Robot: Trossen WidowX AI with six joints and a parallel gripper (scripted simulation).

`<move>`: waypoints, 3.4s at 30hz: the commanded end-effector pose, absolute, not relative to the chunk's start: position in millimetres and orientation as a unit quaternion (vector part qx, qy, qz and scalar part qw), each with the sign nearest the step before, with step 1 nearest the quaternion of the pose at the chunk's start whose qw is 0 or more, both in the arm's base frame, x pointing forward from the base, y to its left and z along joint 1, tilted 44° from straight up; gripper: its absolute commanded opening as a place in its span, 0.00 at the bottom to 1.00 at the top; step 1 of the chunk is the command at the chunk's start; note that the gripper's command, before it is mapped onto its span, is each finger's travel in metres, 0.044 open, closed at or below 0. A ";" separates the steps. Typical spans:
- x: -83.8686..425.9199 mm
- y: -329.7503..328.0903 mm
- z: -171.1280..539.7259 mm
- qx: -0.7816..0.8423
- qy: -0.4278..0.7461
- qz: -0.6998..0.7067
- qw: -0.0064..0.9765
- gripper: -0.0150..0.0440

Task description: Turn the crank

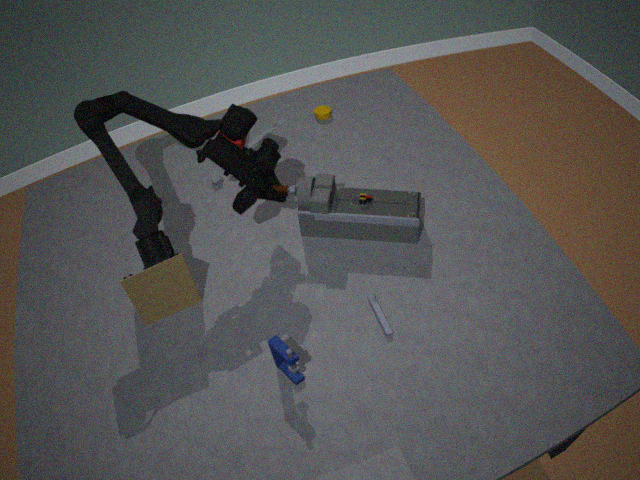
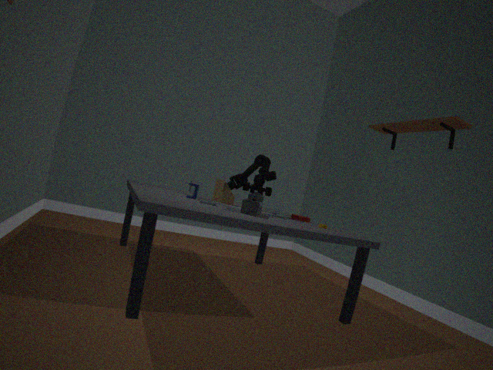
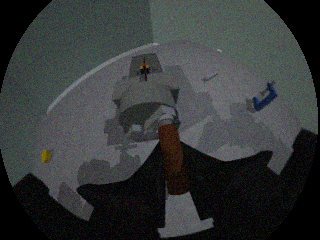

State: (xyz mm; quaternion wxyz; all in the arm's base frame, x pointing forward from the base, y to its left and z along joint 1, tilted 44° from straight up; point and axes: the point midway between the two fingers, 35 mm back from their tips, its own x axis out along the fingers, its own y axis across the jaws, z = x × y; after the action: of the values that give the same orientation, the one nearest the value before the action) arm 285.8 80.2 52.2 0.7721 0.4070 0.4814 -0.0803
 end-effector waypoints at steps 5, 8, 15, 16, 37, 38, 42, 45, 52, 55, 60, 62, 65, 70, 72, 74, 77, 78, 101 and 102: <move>290.5 81.9 61.6 0.410 0.473 -0.075 0.776 0.25; 290.9 82.3 62.2 0.410 0.473 -0.075 0.776 0.25; 291.9 83.2 63.6 0.410 0.473 -0.075 0.776 0.25; 292.0 83.4 63.7 0.410 0.473 -0.075 0.776 0.25; 294.6 86.3 67.1 0.410 0.473 -0.075 0.776 0.25; 294.7 86.5 67.3 0.410 0.473 -0.075 0.776 0.25; 295.2 87.2 67.9 0.410 0.473 -0.075 0.776 0.25; 295.5 87.7 68.1 0.410 0.473 -0.075 0.776 0.25; 296.4 88.9 68.9 0.410 0.473 -0.075 0.776 0.25; 296.7 89.4 69.2 0.410 0.473 -0.075 0.776 0.25; 297.3 90.4 69.6 0.410 0.473 -0.075 0.776 0.25; 297.5 90.8 69.7 0.410 0.473 -0.075 0.776 0.25; 297.9 91.5 69.8 0.410 0.473 -0.075 0.776 0.25; 298.6 93.0 70.1 0.410 0.473 -0.075 0.776 0.25; 299.0 93.8 70.2 0.410 0.473 -0.075 0.776 0.25; 299.4 94.6 70.3 0.410 0.473 -0.075 0.776 0.25; 300.0 96.0 70.5 0.410 0.473 -0.075 0.776 0.25; 300.3 96.5 70.6 0.410 0.473 -0.075 0.776 0.25; 307.1 119.1 67.8 0.411 0.473 -0.075 0.776 0.25; 307.2 120.5 67.1 0.411 0.473 -0.075 0.776 0.25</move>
State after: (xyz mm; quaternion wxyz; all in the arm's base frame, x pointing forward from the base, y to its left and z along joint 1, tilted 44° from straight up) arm 305.1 112.7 68.6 0.7767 0.4098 0.4717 -0.0794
